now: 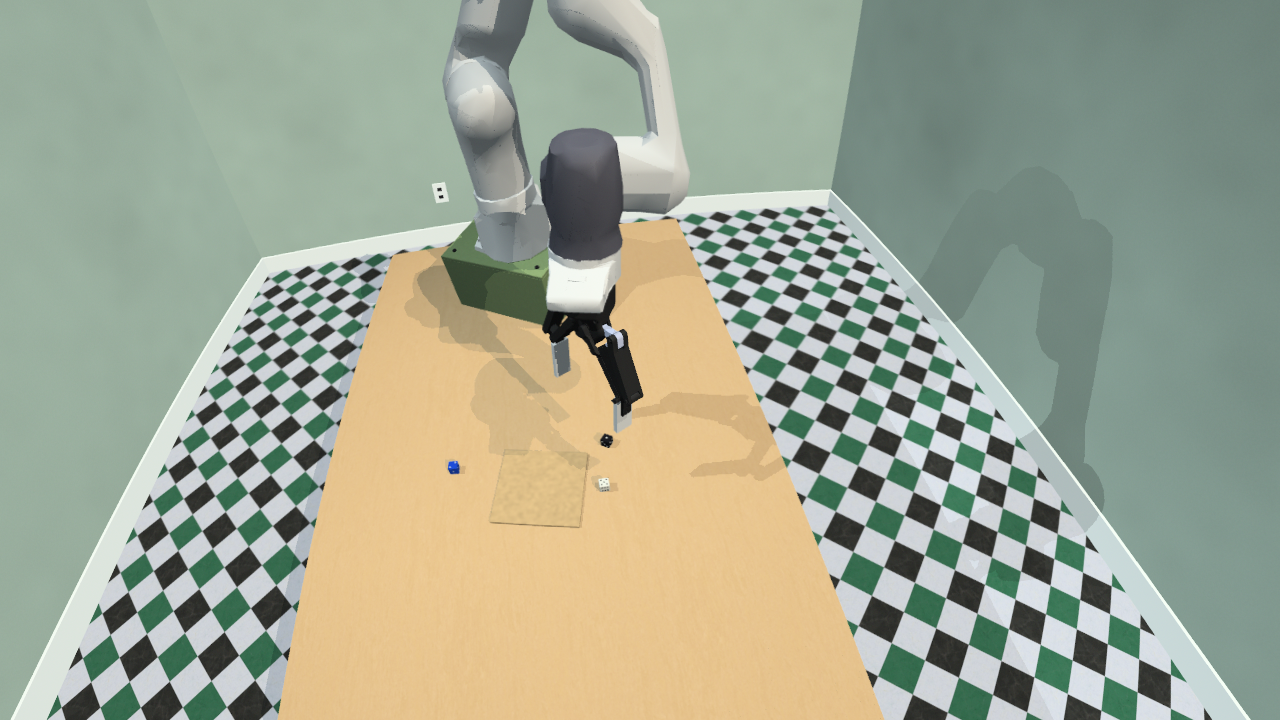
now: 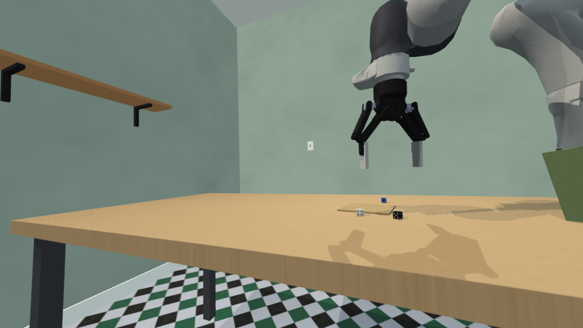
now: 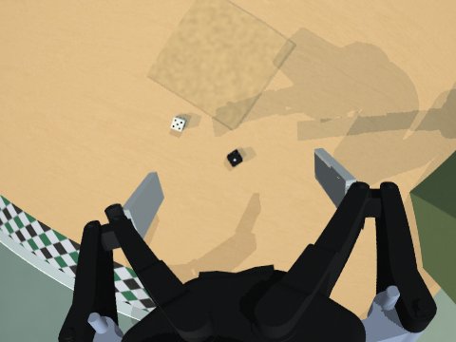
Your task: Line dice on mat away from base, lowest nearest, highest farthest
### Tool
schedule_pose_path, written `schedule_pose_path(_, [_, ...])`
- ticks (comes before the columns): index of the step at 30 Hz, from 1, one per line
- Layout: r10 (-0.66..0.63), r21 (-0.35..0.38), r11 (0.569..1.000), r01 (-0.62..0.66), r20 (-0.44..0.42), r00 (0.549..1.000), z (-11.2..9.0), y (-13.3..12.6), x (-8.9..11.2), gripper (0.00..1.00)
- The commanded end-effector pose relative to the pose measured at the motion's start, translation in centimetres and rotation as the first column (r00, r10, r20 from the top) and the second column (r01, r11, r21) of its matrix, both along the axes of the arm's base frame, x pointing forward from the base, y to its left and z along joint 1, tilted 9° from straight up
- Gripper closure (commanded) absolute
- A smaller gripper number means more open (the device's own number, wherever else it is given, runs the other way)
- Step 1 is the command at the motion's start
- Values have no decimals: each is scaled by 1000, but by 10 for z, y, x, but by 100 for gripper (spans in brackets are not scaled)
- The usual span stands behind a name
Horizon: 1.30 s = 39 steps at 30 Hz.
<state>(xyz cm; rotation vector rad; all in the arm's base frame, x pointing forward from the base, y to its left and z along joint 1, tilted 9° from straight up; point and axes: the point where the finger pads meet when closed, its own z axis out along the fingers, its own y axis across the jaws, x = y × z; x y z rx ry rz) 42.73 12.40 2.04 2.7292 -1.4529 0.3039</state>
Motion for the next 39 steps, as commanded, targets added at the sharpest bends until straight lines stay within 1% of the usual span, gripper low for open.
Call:
schedule_pose_path(1, [-172,22,985,172,10,985,-2,2,-3,0])
schedule_pose_path(3, [-172,22,985,172,10,985,-2,2,-3,0])
schedule_pose_path(5, [-243,34,969,243,16,970,-3,1,-3,0])
schedule_pose_path(10, [-342,52,939,340,24,940,-4,1,-3,0])
schedule_pose_path(17, [-462,76,885,459,31,886,-6,1,-3,0])
schedule_pose_path(18, [-487,81,871,484,32,873,-6,1,-3,0])
schedule_pose_path(20, [-487,81,871,484,32,873,-6,1,-3,0])
schedule_pose_path(21, [-531,91,845,527,34,846,-7,1,-3,0])
schedule_pose_path(24, [-574,100,816,569,35,818,-7,1,-3,0])
schedule_pose_path(30, [-669,123,740,661,35,742,-9,1,-3,0])
schedule_pose_path(31, [-676,125,734,668,35,736,-9,1,-3,0])
schedule_pose_path(35, [-735,141,674,725,33,677,-10,1,-3,0])
schedule_pose_path(37, [-735,141,674,725,33,677,-10,1,-3,0])
schedule_pose_path(38, [-765,149,640,754,32,643,-11,1,-3,0])
schedule_pose_path(39, [-778,153,624,766,31,628,-11,1,-3,0])
